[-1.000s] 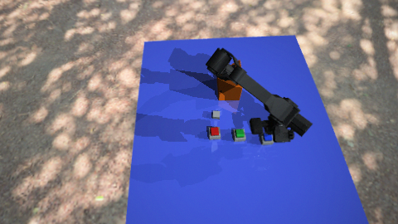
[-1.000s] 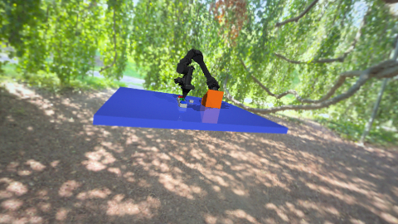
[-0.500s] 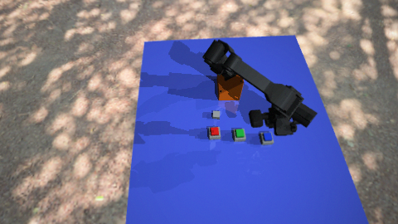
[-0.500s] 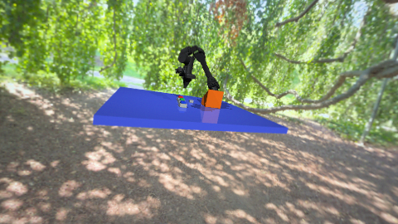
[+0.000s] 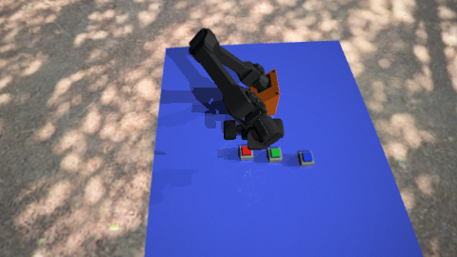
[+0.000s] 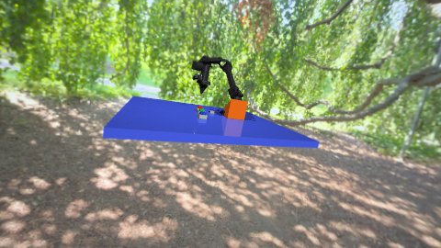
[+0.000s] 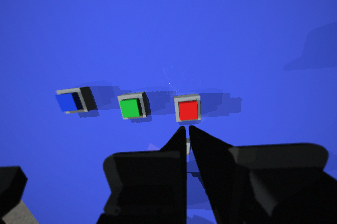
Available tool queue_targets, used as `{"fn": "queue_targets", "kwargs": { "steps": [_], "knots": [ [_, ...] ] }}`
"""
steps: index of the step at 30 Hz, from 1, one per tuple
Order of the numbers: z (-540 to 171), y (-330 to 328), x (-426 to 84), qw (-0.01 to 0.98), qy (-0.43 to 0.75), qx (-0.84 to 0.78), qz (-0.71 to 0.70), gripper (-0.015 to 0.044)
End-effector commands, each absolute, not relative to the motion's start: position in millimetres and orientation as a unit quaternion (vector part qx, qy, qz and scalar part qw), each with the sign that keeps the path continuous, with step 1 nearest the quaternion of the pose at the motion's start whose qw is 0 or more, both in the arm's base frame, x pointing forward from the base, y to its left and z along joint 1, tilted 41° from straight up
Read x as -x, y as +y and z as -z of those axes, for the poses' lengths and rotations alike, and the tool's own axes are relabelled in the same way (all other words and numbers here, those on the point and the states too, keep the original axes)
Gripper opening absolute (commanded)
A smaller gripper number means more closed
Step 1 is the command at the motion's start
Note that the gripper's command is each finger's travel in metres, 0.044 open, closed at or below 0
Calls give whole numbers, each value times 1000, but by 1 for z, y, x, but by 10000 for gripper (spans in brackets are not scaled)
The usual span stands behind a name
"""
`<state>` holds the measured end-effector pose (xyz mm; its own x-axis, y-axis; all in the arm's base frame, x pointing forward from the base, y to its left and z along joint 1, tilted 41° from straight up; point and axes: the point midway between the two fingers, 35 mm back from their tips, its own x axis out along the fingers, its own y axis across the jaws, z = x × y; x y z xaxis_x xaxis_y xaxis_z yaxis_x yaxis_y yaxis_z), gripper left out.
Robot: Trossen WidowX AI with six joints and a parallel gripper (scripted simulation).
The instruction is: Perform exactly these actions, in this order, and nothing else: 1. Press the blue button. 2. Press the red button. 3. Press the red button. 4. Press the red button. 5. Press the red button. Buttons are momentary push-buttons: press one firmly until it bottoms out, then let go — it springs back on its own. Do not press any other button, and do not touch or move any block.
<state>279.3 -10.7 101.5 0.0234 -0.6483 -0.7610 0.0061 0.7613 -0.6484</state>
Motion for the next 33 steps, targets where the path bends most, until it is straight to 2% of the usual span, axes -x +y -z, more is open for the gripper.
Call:
{"fn": "queue_targets", "kwargs": {
  "steps": [1,7,12,33],
  "knots": [
    [-106,-24,-267,663,660,256,242,20],
    [-104,-26,-268,663,660,256,242,20],
    [-61,-63,-268,663,660,256,242,20],
    [-43,-79,-269,663,660,256,243,20]
  ]
}}
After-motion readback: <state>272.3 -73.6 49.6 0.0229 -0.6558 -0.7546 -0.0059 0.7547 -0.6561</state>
